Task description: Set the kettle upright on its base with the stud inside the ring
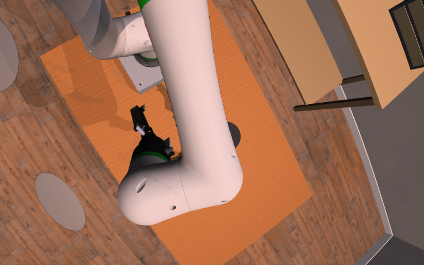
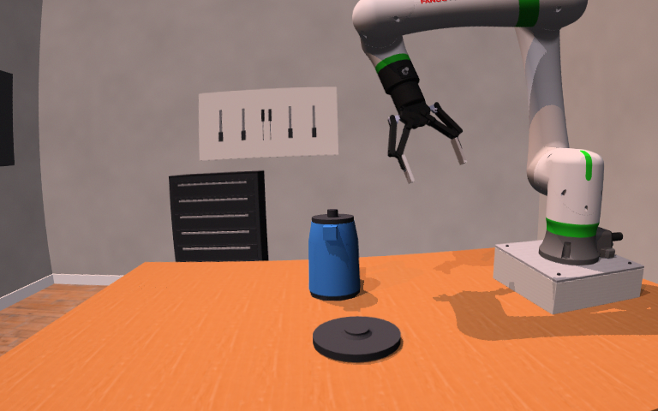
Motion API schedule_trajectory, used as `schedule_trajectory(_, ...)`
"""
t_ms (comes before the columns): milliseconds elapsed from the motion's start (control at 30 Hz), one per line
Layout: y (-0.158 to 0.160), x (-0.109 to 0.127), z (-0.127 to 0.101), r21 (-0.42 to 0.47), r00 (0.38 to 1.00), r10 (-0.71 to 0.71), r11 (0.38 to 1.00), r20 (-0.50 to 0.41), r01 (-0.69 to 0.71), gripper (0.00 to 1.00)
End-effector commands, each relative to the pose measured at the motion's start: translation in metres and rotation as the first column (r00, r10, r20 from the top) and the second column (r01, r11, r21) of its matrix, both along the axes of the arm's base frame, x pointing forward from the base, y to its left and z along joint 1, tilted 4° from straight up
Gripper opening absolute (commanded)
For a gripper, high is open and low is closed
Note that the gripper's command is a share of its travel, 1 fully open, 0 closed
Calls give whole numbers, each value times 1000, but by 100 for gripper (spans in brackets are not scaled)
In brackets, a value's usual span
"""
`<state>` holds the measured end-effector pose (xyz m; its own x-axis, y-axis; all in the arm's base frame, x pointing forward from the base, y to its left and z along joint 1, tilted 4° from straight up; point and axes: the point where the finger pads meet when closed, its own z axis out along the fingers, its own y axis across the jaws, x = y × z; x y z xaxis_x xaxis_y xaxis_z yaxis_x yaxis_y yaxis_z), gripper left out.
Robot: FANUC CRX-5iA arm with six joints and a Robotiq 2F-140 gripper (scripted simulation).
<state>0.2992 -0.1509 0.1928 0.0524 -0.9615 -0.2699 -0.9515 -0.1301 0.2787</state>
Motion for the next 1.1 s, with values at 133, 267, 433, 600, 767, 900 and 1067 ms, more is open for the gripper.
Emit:
schedule_trajectory(133,0,0,0,0,1000,0,1000,0,0,100)
schedule_trajectory(267,0,0,0,0,1000,0,1000,0,0,100)
schedule_trajectory(433,0,0,0,0,1000,0,1000,0,0,100)
schedule_trajectory(600,0,0,0,0,1000,0,1000,0,0,47)
schedule_trajectory(767,4,0,2,-10,1000,-4,1000,3,4,47)
schedule_trajectory(900,12,1,6,-32,1000,-14,999,11,14,47)
schedule_trajectory(1067,26,0,13,-68,999,-31,997,28,33,47)
